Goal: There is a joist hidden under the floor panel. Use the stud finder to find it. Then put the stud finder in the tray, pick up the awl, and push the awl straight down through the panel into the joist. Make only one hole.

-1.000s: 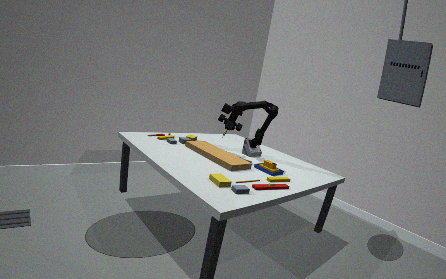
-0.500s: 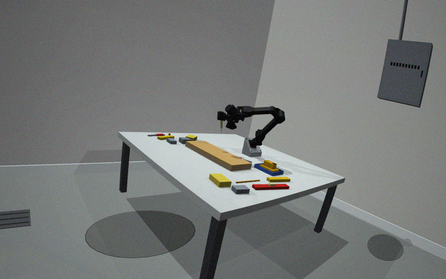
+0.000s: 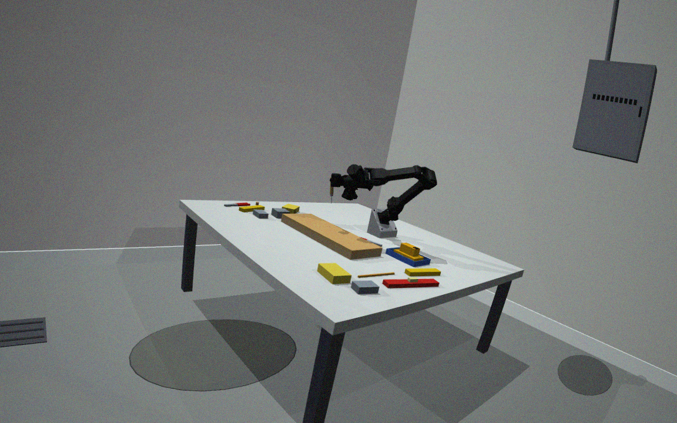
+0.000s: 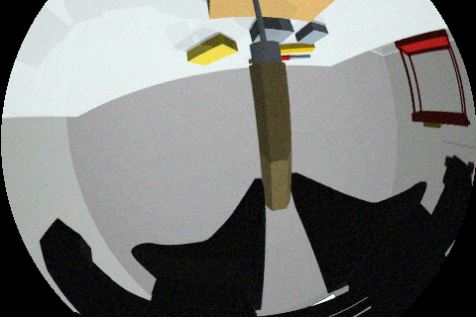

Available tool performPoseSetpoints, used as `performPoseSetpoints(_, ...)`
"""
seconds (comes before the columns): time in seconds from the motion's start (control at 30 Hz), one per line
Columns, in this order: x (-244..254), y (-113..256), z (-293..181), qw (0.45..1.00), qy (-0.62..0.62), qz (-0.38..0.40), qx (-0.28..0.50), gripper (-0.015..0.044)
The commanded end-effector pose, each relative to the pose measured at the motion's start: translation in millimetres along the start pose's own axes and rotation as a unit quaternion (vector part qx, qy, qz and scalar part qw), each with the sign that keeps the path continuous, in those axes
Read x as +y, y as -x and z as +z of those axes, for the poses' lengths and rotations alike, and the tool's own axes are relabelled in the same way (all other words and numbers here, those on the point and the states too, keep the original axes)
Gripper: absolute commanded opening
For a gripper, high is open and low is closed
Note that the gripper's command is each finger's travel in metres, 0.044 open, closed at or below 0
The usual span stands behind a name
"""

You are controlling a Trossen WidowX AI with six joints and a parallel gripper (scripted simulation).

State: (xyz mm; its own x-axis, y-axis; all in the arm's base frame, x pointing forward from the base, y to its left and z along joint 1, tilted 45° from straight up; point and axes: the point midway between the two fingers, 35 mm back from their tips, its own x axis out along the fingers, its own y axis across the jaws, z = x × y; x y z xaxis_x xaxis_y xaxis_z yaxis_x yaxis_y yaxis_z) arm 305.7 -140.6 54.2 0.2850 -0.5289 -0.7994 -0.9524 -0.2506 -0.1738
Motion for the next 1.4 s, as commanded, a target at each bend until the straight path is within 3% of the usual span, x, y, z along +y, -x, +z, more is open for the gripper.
performPoseSetpoints(0.0,-19.2,9.8,9.3,0.997,0.009,-0.068,0.016,0.0)
performPoseSetpoints(0.43,-62.1,55.5,40.4,0.962,0.034,-0.265,0.054,0.0)
performPoseSetpoints(0.9,-77.1,127.4,69.6,0.881,0.047,-0.463,0.089,0.0)
performPoseSetpoints(1.37,-77.1,130.8,72.5,0.876,0.047,-0.472,0.091,0.0)
